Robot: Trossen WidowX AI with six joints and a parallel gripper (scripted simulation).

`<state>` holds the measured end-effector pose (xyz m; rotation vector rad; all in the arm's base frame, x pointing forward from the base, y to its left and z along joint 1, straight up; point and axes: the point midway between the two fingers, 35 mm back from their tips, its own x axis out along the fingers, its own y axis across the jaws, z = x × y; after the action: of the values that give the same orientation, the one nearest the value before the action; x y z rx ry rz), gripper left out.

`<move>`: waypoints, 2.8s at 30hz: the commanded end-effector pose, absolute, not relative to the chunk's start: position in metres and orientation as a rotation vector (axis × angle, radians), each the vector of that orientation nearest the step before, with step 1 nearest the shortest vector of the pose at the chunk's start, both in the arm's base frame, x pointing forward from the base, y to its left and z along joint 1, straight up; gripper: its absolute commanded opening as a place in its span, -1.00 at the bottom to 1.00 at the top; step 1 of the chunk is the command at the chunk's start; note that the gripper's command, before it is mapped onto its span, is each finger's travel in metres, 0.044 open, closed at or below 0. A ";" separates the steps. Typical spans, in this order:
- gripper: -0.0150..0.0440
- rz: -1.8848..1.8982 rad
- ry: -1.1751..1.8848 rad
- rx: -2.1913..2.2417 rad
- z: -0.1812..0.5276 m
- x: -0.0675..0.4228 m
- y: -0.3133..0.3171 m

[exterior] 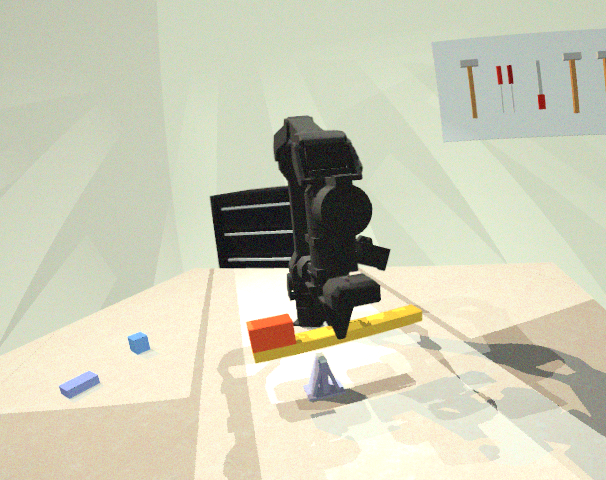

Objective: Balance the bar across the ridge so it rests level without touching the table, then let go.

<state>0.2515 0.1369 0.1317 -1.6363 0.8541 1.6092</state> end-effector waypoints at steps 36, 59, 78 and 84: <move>-0.49 1.606 0.854 -1.630 0.118 0.252 0.137; -0.49 1.606 0.854 -1.630 0.116 0.252 0.137; -0.49 1.606 0.854 -1.630 0.114 0.252 0.137; -0.49 1.606 0.854 -1.630 0.114 0.252 0.137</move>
<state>0.2520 0.1361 0.1147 -1.6347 0.8539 1.6050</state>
